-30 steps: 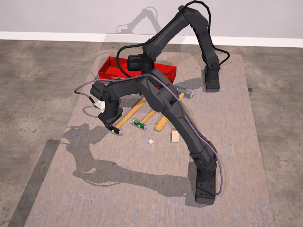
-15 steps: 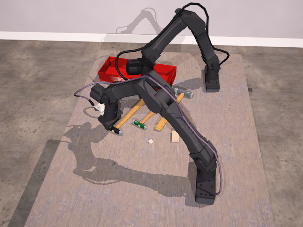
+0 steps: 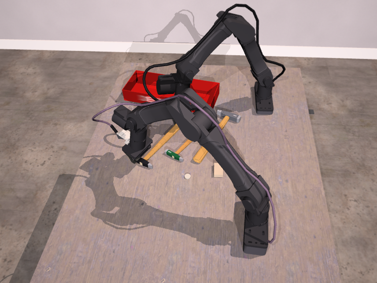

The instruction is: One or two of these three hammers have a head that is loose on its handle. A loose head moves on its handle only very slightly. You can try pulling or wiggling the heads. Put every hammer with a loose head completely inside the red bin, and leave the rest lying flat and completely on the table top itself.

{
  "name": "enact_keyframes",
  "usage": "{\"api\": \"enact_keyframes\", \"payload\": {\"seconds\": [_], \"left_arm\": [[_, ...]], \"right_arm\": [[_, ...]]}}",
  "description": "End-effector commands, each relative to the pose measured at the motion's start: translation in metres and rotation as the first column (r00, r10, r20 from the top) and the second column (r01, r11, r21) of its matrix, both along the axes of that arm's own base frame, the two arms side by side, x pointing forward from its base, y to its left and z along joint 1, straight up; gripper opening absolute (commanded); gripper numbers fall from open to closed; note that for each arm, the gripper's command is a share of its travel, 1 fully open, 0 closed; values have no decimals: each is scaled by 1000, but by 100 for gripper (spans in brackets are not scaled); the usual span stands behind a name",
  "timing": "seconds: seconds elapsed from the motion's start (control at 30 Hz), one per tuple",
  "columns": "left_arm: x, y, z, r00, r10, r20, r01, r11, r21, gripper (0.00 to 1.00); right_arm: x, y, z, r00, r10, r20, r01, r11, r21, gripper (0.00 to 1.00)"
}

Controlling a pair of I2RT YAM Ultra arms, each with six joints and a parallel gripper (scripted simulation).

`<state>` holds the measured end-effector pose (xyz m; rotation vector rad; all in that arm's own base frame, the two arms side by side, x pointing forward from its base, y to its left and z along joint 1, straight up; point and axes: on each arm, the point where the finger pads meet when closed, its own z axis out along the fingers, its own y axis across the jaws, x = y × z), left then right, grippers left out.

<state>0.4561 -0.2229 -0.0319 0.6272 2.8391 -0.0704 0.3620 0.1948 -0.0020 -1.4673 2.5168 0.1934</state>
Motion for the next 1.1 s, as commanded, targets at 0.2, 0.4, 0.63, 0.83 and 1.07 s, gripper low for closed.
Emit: {"api": "enact_keyframes", "payload": {"seconds": [0.2, 0.4, 0.63, 0.83, 1.07], "left_arm": [[10, -6, 15, 999, 1, 39, 0, 1000, -22, 41], [10, -6, 15, 999, 1, 39, 0, 1000, -22, 41], [12, -8, 21, 999, 0, 54, 2, 999, -37, 28], [12, -8, 21, 998, 0, 55, 3, 999, -38, 20], [7, -5, 17, 999, -1, 46, 2, 999, -33, 0]], "right_arm": [[2, 3, 7, 1000, 4, 28, -4, 1000, 14, 24], [2, 2, 7, 1000, 6, 28, -7, 1000, 15, 0], [2, 2, 6, 1000, 4, 18, -4, 1000, 9, 21], [2, 2, 6, 1000, 4, 18, -4, 1000, 9, 21], [2, 2, 6, 1000, 4, 18, -4, 1000, 9, 21]]}}
